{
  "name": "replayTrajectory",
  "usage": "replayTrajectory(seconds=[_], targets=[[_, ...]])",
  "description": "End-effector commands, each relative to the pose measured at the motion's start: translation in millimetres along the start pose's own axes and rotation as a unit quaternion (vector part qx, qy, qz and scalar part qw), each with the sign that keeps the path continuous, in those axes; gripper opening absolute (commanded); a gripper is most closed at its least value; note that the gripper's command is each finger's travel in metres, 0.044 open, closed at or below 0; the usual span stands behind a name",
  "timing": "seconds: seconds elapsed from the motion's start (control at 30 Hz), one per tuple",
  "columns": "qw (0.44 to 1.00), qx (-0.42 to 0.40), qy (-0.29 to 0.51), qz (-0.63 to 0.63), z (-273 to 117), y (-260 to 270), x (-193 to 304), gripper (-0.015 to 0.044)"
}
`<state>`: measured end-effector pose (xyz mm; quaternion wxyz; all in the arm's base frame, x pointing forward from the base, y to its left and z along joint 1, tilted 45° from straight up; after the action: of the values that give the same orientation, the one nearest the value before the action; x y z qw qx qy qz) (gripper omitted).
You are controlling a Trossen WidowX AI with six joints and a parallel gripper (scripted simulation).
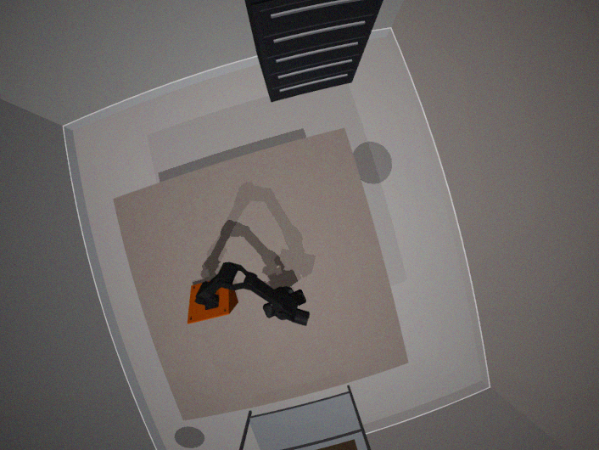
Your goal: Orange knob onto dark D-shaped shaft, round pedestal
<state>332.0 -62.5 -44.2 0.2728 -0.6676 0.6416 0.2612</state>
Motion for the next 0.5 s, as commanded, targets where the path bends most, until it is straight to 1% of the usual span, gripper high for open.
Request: replayTrajectory(seconds=[0.0, 0.3, 0.47], targets=[[1.000, 0.002, 0.000, -0.003, 3.5, -0.8, 0.4, 0.0000], [1.000, 0.002, 0.000, 0.029, 11.8, 0.2, 1.2, 0.0000], [1.000, 0.001, -0.001, 0.023, 10.3, 0.1, 0.5, 0.0000]])
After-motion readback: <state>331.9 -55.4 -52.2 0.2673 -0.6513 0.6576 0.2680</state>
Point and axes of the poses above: the point midway between the two fingers, 35 mm back from their tips, its own z axis out along the fingers, its own y axis across the jaws, x = y × z, the point moved 3 cm from there along -z, back along the fingers, and after that the axes turned 7 degrees about z, right-handed, at the moved point
